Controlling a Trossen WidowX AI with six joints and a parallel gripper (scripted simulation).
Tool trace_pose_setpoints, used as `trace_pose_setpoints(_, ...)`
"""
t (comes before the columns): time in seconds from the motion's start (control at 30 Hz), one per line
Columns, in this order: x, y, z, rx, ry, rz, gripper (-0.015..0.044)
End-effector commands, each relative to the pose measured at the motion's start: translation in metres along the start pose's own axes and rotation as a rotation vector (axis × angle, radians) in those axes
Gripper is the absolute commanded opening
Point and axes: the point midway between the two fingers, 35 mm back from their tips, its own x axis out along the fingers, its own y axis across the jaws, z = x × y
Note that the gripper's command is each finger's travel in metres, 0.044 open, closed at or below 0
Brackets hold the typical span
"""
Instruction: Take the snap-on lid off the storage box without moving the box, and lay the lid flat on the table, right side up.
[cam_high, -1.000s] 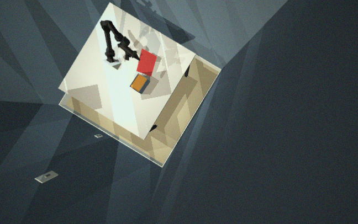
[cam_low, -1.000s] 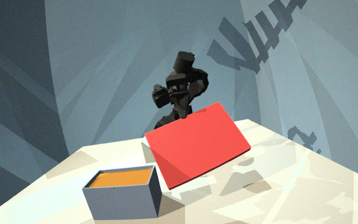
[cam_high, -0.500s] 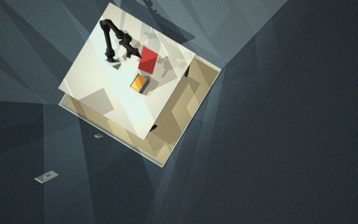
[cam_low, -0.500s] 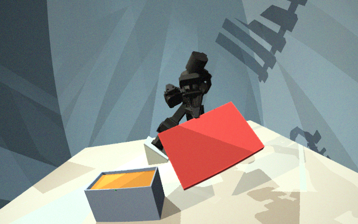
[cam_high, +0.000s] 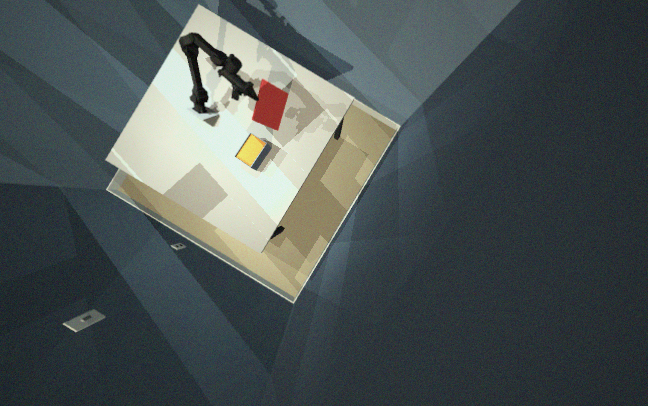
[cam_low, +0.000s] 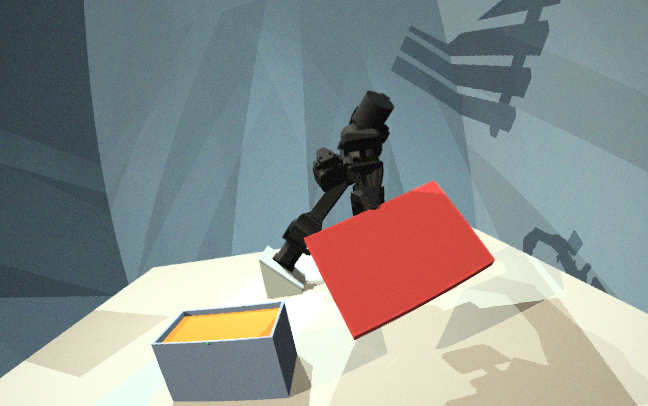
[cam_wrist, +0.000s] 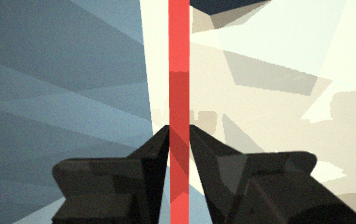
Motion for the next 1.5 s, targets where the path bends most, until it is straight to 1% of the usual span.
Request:
trace_pose_setpoints(0.0,-0.003,0.003,-0.009,0.001,-0.002,0.015,0.0)
trace_pose_setpoints(1.33,-0.009,0.0,-0.089,0.002,0.002,0.017,0.0)
trace_pose_setpoints(1.47,-0.008,-0.001,-0.089,0.002,0.002,0.017,0.0)
